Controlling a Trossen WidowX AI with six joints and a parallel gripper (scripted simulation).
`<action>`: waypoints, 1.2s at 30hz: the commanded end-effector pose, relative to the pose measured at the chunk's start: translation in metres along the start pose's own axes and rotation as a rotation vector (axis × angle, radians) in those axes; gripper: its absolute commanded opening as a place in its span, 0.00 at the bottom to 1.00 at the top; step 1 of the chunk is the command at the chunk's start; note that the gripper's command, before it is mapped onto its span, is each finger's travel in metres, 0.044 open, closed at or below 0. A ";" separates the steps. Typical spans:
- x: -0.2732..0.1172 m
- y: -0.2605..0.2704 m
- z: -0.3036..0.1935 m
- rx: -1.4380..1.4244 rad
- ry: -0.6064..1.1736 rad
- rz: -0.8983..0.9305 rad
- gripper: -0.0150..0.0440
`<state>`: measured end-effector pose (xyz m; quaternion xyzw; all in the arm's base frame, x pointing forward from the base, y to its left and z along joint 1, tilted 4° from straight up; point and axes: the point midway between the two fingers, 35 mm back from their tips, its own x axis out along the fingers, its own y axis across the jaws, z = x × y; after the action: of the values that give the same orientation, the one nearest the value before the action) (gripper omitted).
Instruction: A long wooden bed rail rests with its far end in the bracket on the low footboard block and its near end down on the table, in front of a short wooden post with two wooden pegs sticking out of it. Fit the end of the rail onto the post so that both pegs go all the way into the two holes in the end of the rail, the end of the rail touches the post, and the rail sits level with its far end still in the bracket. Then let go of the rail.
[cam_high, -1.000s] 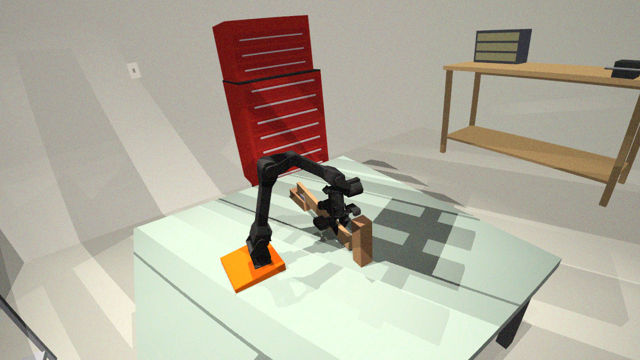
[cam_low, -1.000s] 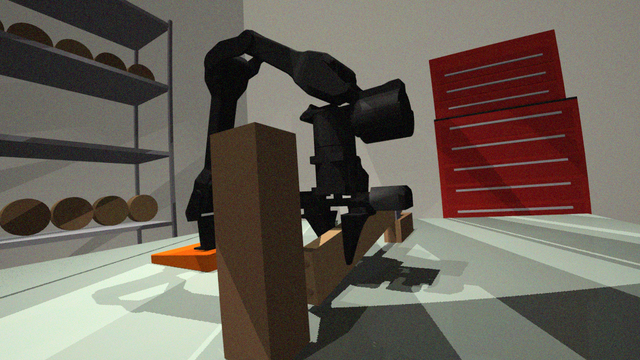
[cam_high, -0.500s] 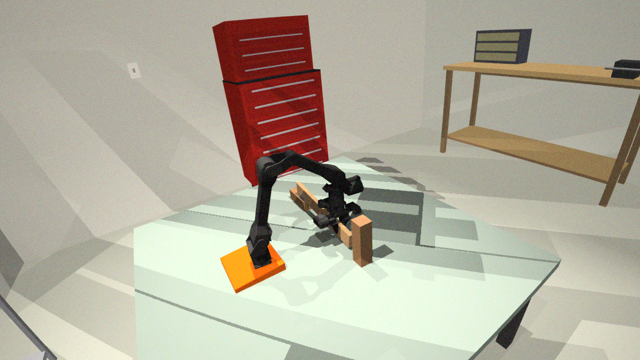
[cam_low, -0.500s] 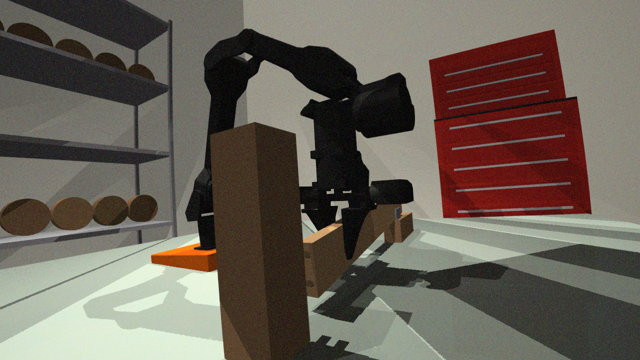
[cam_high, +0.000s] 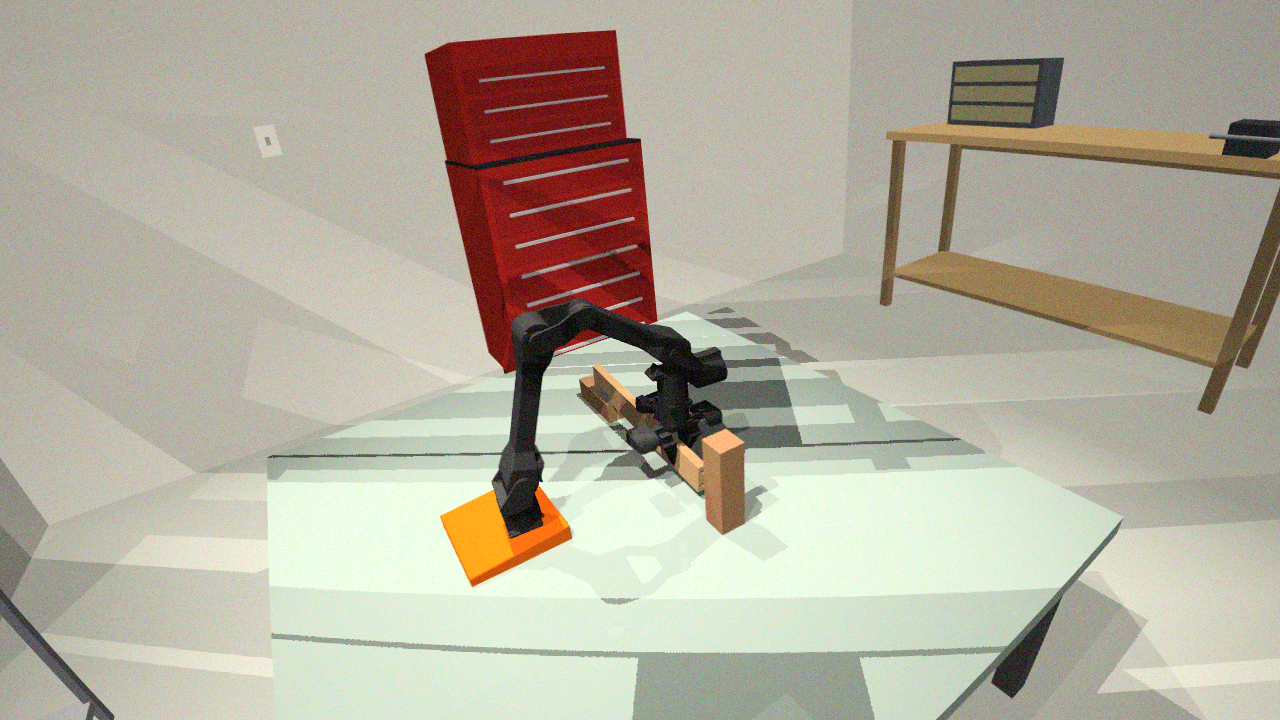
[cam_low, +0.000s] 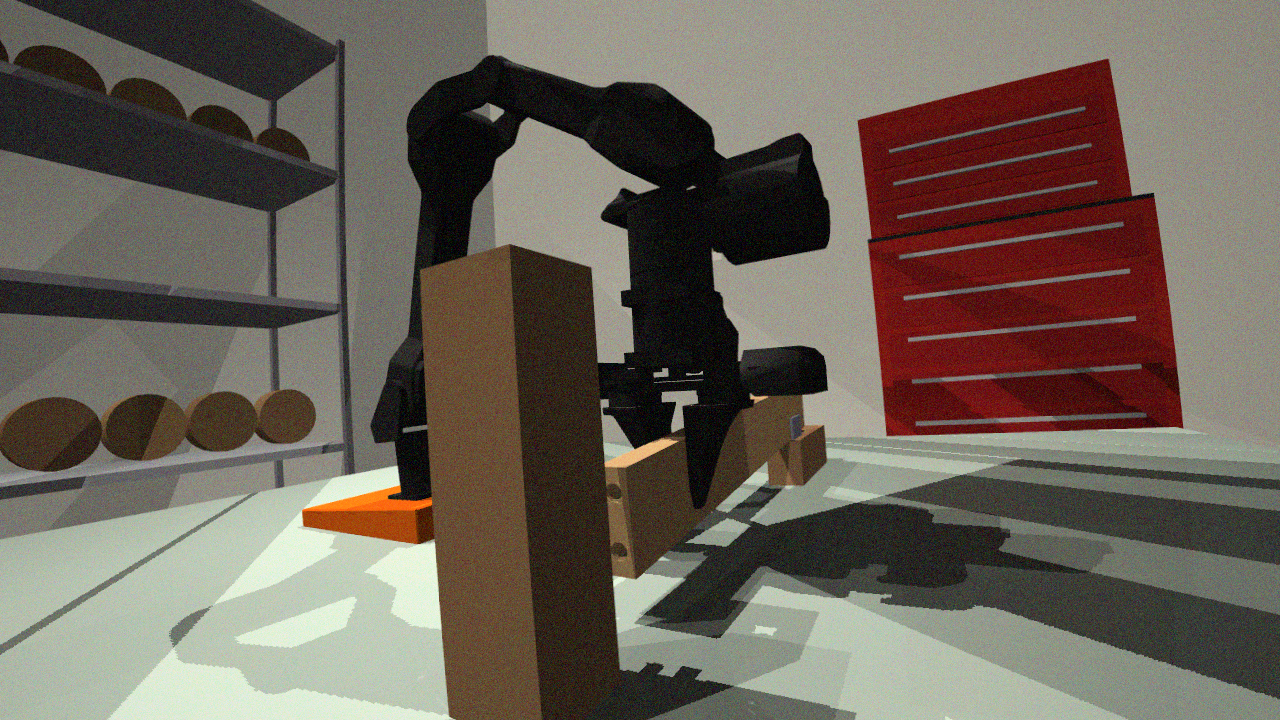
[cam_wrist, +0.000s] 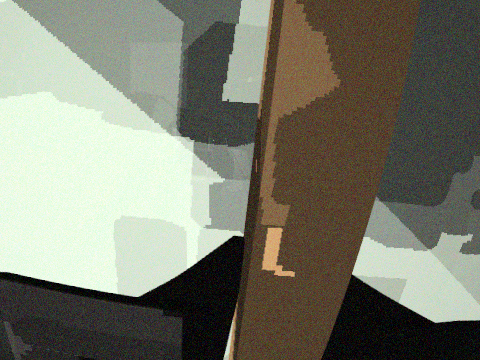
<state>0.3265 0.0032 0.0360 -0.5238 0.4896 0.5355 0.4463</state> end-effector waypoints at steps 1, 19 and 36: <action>-0.006 -0.003 0.001 -0.001 -0.007 -0.013 0.25; -0.015 -0.003 0.001 -0.001 -0.007 -0.013 0.25; -0.024 -0.003 0.001 -0.001 -0.007 -0.013 0.25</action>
<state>0.3276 0.0036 0.0541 -0.5244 0.4891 0.5355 0.4462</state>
